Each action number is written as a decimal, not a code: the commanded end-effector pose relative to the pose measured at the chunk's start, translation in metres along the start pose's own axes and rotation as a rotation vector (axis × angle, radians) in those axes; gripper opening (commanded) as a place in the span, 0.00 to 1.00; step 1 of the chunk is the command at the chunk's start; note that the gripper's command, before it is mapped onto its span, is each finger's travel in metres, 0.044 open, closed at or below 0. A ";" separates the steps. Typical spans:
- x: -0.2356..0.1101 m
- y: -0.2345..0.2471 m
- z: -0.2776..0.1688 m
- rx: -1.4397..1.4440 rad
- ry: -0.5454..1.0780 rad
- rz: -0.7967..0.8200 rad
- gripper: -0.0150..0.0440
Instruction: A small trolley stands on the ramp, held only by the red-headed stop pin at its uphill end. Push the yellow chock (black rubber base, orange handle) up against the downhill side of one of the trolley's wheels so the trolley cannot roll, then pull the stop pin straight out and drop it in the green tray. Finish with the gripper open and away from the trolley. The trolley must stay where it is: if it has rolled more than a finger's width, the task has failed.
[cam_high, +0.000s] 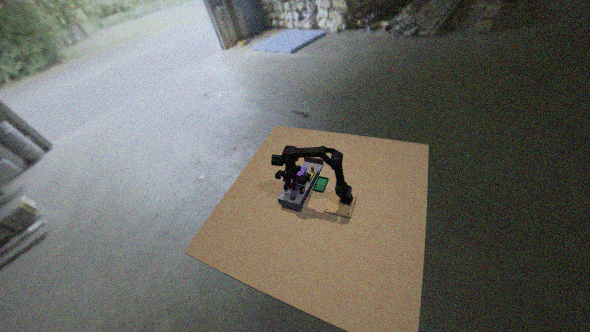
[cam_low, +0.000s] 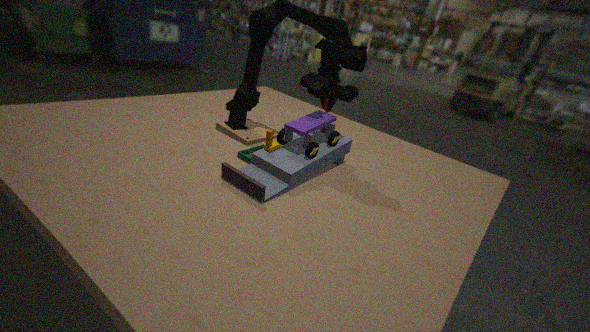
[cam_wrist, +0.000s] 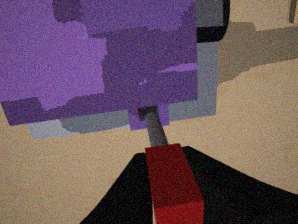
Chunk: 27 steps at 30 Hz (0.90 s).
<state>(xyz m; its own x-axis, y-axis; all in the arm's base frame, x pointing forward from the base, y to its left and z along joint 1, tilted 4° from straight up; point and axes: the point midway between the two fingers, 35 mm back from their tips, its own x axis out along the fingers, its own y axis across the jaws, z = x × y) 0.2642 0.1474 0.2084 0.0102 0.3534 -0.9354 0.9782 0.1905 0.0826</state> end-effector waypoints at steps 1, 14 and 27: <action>-0.003 0.001 -0.002 -0.004 0.004 0.001 0.25; -0.006 0.001 -0.015 -0.004 0.005 0.001 0.25; -0.005 0.001 -0.035 -0.004 0.007 0.001 0.25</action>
<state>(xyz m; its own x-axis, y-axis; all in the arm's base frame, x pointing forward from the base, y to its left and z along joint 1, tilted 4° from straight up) 0.2576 0.1753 0.2247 0.0083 0.3626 -0.9319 0.9762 0.1989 0.0861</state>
